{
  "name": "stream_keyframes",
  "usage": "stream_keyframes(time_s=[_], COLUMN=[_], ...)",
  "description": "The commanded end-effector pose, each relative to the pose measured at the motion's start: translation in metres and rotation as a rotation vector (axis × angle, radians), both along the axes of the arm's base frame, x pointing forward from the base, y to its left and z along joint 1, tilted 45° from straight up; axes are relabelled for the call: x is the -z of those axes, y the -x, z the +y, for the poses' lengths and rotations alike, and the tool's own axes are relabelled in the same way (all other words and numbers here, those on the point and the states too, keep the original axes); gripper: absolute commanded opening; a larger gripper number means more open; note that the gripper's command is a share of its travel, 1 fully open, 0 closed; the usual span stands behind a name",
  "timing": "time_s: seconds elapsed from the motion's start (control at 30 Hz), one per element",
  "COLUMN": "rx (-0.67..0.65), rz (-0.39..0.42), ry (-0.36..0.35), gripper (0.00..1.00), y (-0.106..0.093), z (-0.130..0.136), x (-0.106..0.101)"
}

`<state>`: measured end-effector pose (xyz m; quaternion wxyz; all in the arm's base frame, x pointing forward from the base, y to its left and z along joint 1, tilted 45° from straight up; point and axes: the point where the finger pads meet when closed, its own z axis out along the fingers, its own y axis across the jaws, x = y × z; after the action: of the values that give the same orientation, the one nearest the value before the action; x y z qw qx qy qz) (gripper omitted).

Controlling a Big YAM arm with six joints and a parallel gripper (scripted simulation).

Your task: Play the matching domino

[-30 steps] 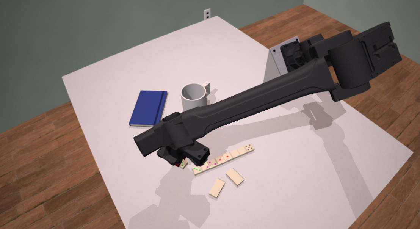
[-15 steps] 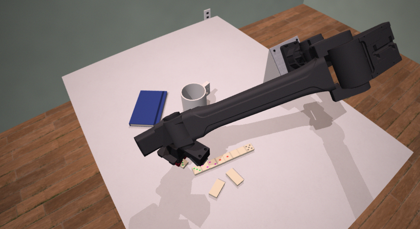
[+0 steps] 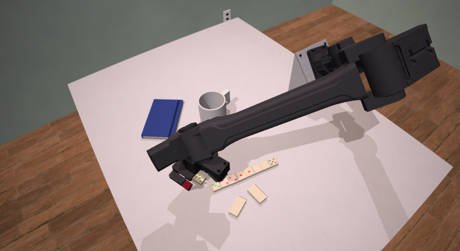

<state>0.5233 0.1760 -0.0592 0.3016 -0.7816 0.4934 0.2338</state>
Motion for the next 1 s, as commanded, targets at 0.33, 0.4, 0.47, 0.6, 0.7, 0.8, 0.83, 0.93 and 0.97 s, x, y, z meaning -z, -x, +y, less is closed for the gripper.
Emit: stream_keyframes(time_s=[0.33,0.4,0.47,0.6,0.7,0.8,0.83,0.93,0.97], rx=[0.003,0.003,0.003,0.003,0.005,0.004,0.004,0.003,0.003], rz=[0.001,0.002,0.002,0.002,-0.005,-0.002,-0.001,0.002,0.002], ry=[0.002,0.002,0.002,0.002,0.000,0.001,0.001,0.002,0.002], gripper=[0.94,0.94,0.94,0.94,0.94,0.94,0.94,0.94,0.94], y=[-0.0016,-0.0014,-0.0014,-0.0014,-0.0028,-0.0022,-0.0021,-0.0015,-0.0015], z=[0.0016,0.0021,0.0021,0.0021,-0.0013,0.0002,0.0007,0.0021,0.0021], x=[0.0026,0.0033,0.0033,0.0033,-0.0014,0.0006,0.0013,0.0033,0.0033])
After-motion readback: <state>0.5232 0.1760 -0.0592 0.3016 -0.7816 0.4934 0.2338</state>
